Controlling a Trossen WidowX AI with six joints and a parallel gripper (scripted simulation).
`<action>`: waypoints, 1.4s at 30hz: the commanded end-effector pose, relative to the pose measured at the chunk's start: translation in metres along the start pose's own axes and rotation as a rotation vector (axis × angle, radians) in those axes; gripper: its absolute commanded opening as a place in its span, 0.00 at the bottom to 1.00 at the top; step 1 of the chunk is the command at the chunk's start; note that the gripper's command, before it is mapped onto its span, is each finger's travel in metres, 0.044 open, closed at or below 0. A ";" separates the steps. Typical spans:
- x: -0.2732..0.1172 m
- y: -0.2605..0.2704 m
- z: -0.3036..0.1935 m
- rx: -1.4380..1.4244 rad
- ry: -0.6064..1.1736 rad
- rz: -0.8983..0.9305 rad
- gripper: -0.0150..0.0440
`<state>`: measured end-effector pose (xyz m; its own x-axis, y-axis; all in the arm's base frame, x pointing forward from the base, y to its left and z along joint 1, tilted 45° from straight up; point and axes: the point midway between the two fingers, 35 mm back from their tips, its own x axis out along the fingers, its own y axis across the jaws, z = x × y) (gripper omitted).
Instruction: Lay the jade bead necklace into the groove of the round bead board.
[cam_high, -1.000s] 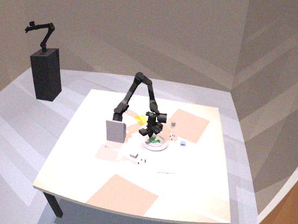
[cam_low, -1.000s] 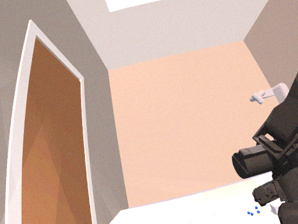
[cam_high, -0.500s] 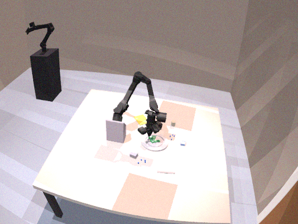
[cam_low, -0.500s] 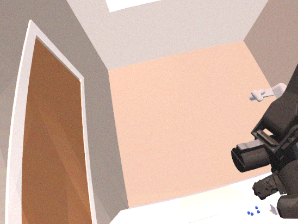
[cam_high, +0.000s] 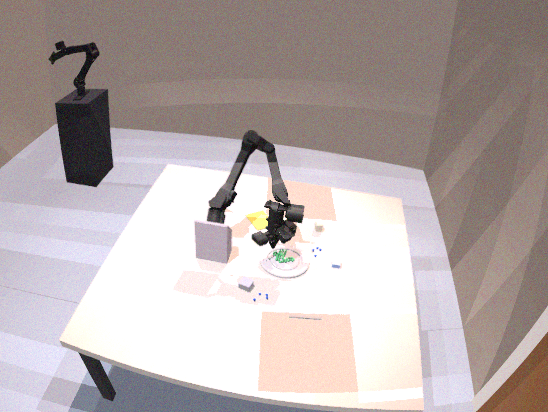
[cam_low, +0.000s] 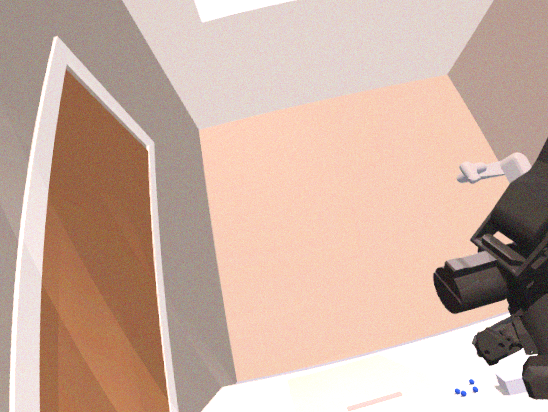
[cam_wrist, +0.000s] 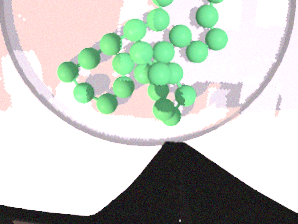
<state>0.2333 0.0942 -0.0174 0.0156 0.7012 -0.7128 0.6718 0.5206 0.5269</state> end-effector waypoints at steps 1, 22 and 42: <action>0.001 -0.002 -0.002 0.009 0.003 -0.003 0.25; 0.016 0.002 0.000 -0.003 -0.003 0.004 0.57; 0.001 -0.002 -0.002 0.009 0.003 -0.003 1.00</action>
<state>0.2288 0.0955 -0.0197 0.0094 0.7037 -0.7104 0.6861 0.5123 0.5166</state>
